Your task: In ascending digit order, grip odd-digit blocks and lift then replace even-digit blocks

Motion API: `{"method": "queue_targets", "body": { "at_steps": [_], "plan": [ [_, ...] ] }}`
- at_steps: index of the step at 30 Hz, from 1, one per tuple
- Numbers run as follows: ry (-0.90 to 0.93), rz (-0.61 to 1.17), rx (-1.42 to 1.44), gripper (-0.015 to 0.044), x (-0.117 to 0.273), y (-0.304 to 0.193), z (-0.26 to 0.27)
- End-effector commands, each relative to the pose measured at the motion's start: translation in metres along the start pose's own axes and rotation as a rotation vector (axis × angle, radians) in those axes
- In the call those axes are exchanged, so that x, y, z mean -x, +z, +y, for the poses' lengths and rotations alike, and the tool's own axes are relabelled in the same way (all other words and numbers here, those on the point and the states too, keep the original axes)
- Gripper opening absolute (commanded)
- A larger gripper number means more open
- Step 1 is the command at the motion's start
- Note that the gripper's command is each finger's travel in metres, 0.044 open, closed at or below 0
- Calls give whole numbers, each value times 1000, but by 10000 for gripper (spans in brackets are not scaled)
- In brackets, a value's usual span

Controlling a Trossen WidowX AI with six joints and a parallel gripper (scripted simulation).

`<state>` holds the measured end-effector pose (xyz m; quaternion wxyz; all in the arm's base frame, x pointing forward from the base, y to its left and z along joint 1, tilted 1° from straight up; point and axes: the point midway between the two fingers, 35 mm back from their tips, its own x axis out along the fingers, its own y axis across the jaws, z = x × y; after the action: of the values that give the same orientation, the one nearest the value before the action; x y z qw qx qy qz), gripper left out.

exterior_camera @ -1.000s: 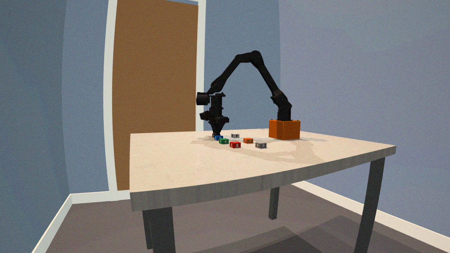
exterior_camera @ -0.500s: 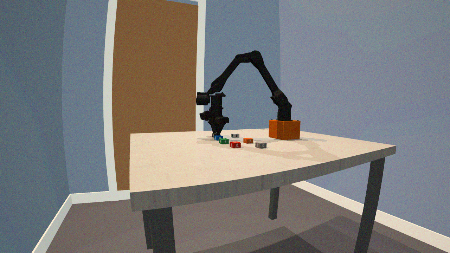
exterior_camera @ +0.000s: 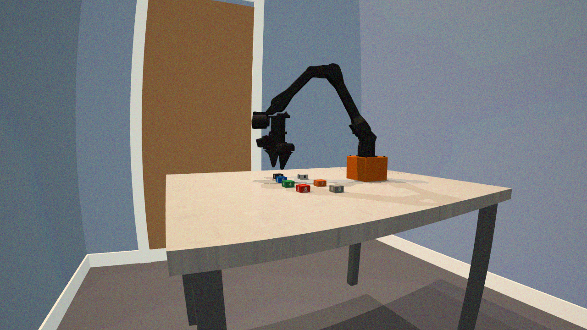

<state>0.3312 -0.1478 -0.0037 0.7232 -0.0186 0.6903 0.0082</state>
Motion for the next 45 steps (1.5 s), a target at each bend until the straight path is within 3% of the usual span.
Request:
{"method": "queue_targets", "body": {
  "at_steps": [1, 6, 11, 20, 30, 36, 38, 42, 45],
  "plan": [
    [2, 4, 4, 374, 7, -1, 0],
    [1, 4, 4, 242, 82, 0, 0],
    [1, 4, 4, 120, 85, 0, 0],
    [2, 4, 4, 120, 85, 5, 9],
    [16, 0, 4, 120, 87, 46, 165],
    [17, 0, 4, 120, 87, 46, 175],
    [17, 0, 4, 173, 73, 48, 176],
    [16, 0, 4, 278, 9, 46, 177],
    [16, 0, 4, 356, 6, 46, 177]
  ]
}}
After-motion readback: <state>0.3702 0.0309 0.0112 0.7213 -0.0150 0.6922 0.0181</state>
